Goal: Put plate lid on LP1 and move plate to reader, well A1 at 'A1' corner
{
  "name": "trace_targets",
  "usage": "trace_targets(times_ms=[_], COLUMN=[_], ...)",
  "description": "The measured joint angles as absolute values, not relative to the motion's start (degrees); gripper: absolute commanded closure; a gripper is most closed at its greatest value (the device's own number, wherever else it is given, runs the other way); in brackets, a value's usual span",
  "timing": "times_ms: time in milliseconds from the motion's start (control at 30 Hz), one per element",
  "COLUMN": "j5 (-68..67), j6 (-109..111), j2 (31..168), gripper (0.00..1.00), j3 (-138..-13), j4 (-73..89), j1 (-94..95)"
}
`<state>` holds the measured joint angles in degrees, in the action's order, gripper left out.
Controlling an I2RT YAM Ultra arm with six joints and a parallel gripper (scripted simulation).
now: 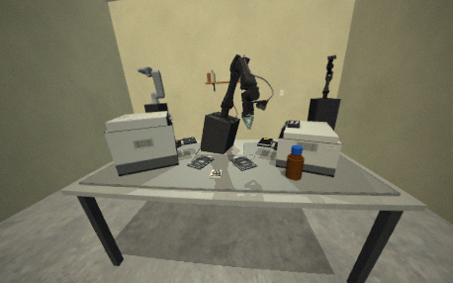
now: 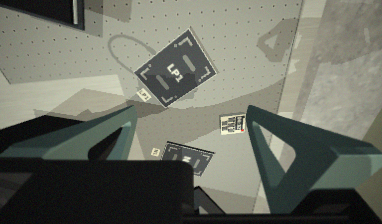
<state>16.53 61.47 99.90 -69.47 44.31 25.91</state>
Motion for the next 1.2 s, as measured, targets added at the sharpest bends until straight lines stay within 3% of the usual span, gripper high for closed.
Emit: trace_targets(times_ms=[1200], j5=[9.13], j6=[73.6], j2=[99.9], gripper=[0.0], j3=[-65.14], j4=[39.35], j1=[48.47])
